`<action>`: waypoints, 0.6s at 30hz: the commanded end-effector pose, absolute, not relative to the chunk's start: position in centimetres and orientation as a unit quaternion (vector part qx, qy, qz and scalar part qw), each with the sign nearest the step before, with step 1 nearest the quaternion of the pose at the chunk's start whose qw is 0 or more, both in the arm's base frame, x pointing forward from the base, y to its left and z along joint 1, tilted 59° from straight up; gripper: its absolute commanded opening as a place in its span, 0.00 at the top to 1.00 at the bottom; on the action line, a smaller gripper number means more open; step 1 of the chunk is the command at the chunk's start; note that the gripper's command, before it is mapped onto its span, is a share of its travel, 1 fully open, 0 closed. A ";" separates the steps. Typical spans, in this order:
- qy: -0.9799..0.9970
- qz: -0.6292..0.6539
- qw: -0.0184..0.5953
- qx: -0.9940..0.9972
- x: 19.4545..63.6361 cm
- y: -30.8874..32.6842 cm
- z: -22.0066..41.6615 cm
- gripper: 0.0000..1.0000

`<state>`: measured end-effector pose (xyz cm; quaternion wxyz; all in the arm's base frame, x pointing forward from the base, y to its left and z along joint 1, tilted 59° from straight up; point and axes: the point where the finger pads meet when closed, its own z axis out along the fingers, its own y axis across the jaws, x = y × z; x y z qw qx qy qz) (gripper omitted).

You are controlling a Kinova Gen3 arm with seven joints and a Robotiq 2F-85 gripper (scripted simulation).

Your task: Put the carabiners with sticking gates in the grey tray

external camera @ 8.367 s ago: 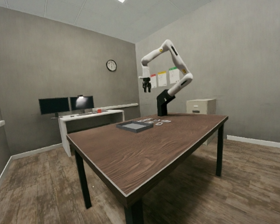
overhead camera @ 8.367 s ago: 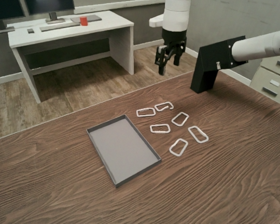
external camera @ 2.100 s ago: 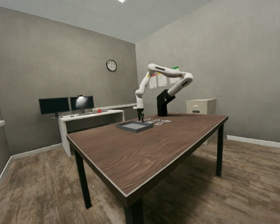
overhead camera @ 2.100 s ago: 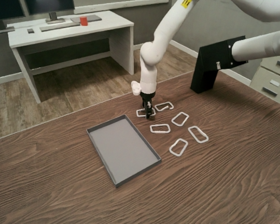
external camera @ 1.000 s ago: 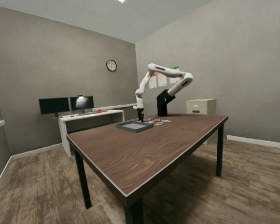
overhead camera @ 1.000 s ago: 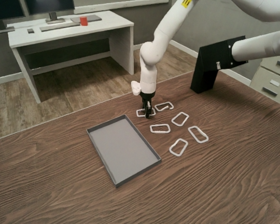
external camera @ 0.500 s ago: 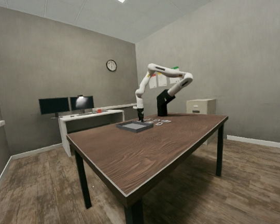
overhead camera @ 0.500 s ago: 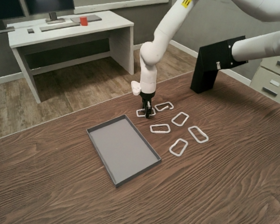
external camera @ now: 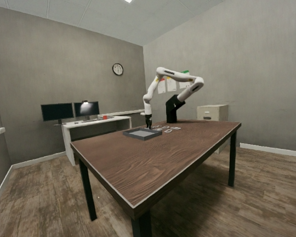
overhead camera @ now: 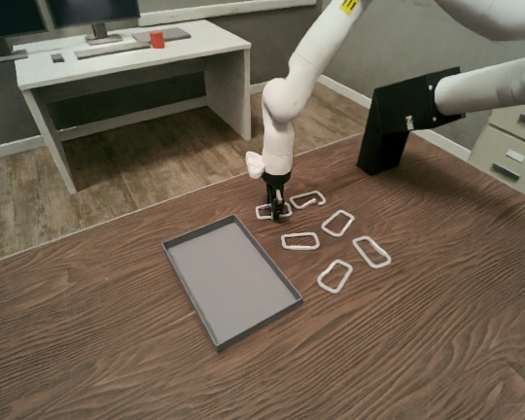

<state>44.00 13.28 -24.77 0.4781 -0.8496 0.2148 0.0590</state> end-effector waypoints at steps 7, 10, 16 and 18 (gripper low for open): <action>0.215 0.059 0.478 -0.850 44.0 13.2 -24.8 0.29; 0.215 0.058 0.478 -0.850 44.1 13.2 -24.8 0.33; 0.215 0.058 0.478 -0.850 44.1 13.2 -24.8 0.33; 0.215 0.058 0.478 -0.850 44.1 13.2 -24.8 0.33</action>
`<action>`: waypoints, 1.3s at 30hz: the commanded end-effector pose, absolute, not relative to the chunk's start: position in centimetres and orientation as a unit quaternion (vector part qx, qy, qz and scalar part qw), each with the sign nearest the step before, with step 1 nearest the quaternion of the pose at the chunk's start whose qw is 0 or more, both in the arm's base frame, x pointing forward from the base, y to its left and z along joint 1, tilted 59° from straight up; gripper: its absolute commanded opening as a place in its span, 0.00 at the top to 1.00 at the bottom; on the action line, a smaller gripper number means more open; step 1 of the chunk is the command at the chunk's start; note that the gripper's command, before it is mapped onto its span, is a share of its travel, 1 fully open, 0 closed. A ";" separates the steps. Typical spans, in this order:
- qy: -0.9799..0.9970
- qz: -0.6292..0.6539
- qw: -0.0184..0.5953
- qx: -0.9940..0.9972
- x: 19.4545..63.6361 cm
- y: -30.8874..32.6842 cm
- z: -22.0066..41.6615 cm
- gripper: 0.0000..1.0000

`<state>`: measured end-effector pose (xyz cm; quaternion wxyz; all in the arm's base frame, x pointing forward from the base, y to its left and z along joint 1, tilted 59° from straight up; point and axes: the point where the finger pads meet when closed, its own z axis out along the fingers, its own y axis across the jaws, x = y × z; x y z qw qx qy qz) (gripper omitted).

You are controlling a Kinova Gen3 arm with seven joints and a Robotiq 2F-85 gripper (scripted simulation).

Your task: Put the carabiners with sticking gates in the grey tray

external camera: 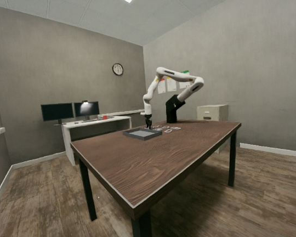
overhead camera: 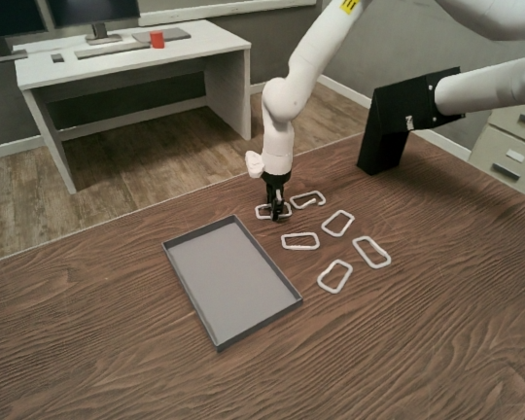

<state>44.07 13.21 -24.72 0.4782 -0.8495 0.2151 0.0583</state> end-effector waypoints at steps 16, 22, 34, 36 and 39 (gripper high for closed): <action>0.216 0.057 0.478 -0.850 44.1 13.1 -24.7 0.37; 0.216 0.057 0.478 -0.850 44.1 13.1 -24.7 0.37; 0.216 0.057 0.478 -0.850 44.2 13.0 -24.7 0.39; 0.216 0.057 0.478 -0.850 44.2 13.0 -24.7 0.39; 0.216 0.057 0.478 -0.850 44.2 13.0 -24.7 0.39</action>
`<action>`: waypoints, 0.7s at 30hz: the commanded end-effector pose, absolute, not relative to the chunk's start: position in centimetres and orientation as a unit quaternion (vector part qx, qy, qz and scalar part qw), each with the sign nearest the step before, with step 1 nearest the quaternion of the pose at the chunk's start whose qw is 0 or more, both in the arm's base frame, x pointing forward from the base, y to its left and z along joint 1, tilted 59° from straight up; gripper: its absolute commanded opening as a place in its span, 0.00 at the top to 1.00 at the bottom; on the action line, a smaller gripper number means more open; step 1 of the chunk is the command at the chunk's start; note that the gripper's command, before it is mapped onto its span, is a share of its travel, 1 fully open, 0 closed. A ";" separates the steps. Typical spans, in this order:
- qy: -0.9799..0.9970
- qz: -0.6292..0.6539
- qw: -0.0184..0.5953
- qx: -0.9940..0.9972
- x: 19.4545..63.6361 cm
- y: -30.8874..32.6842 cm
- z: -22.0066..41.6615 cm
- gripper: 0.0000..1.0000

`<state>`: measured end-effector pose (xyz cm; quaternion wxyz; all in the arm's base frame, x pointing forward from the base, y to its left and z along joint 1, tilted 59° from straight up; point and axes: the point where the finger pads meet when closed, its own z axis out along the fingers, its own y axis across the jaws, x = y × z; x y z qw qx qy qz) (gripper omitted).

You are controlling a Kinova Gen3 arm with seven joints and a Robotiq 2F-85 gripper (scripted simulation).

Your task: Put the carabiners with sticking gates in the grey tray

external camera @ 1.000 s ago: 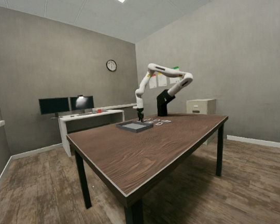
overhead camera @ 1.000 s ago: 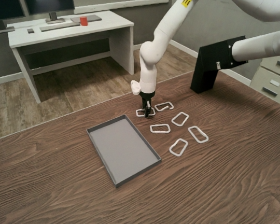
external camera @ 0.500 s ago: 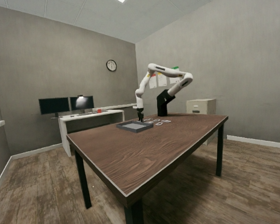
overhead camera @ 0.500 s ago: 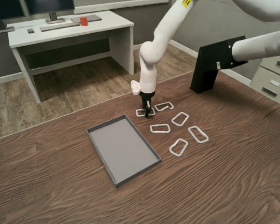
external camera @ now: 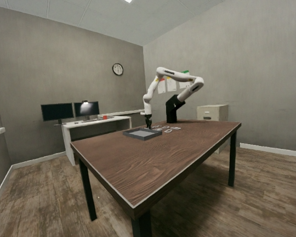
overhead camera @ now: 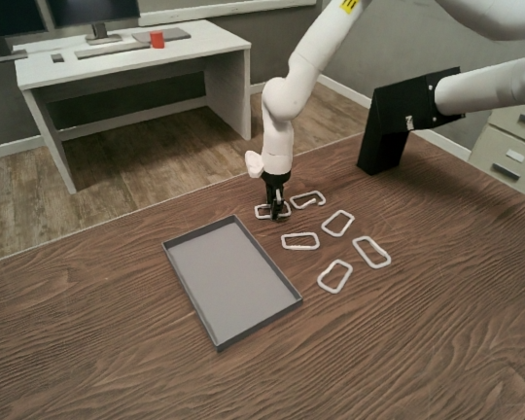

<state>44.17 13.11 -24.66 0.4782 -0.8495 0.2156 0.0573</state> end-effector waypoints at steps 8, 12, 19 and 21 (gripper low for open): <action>0.216 0.056 0.478 -0.850 44.2 13.0 -24.6 0.39; 0.216 0.056 0.478 -0.850 44.2 13.0 -24.6 0.39; 0.216 0.056 0.478 -0.850 44.2 13.0 -24.6 0.41; 0.216 0.056 0.478 -0.850 44.2 13.0 -24.6 0.41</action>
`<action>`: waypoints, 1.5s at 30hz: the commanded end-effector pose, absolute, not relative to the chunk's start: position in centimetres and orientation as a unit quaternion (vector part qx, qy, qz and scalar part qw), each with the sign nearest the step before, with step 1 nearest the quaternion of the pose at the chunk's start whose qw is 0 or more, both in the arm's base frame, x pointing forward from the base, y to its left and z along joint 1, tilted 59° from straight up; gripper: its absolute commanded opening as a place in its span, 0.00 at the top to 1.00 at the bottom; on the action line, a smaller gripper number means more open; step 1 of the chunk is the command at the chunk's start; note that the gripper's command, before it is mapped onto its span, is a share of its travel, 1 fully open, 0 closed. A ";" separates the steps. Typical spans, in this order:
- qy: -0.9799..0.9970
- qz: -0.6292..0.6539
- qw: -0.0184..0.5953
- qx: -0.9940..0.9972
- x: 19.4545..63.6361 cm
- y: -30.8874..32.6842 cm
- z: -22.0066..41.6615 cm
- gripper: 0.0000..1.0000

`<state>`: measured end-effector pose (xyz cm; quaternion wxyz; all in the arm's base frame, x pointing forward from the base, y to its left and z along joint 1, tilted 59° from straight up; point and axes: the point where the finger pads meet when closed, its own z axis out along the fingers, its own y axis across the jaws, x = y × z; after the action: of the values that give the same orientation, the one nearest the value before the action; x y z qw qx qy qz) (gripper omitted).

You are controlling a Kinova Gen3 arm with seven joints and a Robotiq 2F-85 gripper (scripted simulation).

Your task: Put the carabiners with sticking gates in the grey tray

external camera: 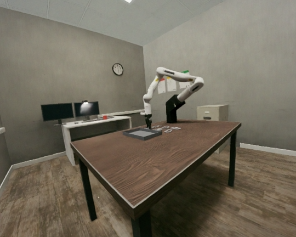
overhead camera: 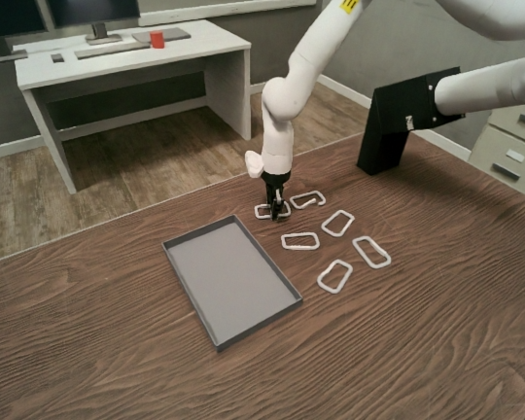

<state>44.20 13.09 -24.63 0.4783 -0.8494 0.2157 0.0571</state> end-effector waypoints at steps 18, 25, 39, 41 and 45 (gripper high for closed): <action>0.216 0.056 0.478 -0.850 44.3 12.9 -24.6 0.41; 0.216 0.056 0.478 -0.850 44.3 12.9 -24.6 0.41; 0.216 0.056 0.478 -0.850 44.3 12.9 -24.6 0.43; 0.216 0.056 0.478 -0.850 44.3 12.9 -24.6 0.43; 0.216 0.056 0.478 -0.850 44.3 12.9 -24.6 0.43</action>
<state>44.23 13.04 -24.62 0.4781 -0.8494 0.2159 0.0567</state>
